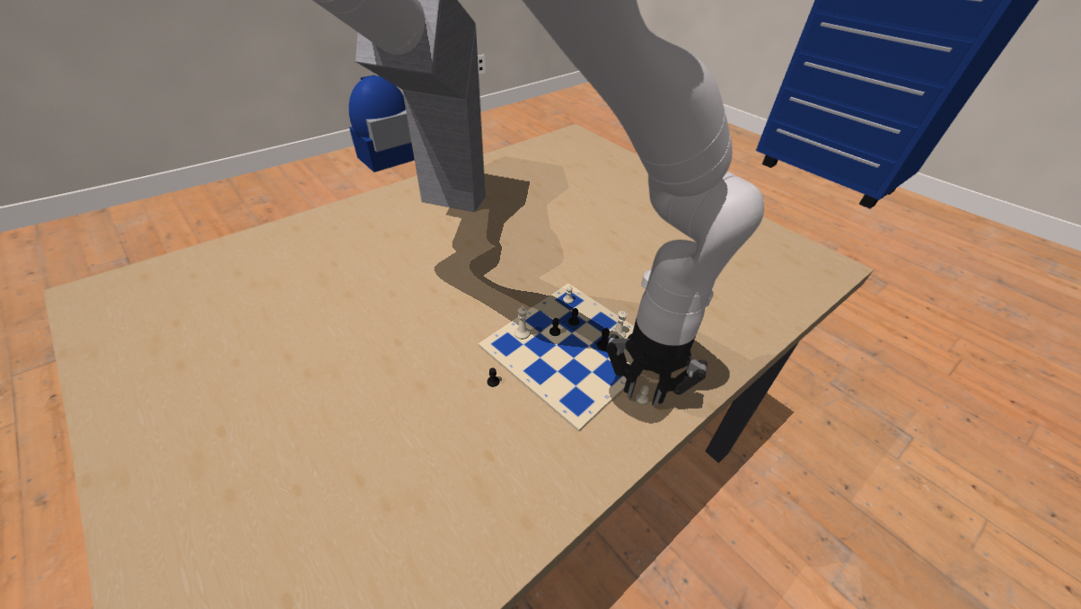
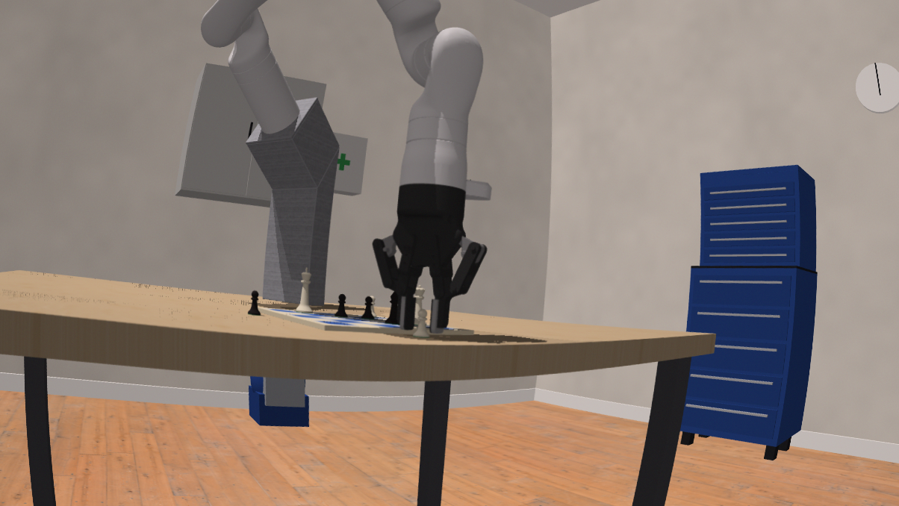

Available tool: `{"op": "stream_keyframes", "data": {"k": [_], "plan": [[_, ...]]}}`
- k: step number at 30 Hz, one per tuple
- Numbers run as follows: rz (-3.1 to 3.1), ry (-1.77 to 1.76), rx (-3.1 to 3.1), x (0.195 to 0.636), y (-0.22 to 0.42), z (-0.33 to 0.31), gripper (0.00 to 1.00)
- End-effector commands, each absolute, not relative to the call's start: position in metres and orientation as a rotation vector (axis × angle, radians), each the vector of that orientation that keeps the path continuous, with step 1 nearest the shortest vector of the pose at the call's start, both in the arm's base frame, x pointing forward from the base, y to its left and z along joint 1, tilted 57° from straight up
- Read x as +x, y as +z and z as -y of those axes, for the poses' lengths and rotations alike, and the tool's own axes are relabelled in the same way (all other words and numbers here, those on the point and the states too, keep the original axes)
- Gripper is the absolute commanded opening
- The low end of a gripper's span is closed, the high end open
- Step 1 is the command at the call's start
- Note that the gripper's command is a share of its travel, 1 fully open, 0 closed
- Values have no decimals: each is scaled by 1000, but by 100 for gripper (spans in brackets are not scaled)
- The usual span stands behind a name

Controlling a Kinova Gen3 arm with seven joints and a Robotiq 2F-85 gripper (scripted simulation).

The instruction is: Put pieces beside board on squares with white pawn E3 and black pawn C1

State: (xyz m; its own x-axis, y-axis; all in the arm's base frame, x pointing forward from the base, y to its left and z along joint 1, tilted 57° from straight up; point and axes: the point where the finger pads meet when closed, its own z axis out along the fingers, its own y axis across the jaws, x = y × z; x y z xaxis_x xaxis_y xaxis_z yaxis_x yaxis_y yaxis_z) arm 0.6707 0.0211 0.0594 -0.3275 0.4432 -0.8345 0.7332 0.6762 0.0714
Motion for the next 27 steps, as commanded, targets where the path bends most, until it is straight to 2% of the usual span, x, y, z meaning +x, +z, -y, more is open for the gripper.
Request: {"op": "stream_keyframes", "data": {"k": [1, 8, 9, 27], "plan": [[-1976, -399, 910, 671, 60, -22, 34], [-1976, -399, 910, 671, 60, -22, 34], [-1976, -399, 910, 671, 60, -22, 0], [-1976, -399, 910, 671, 60, -22, 0]]}}
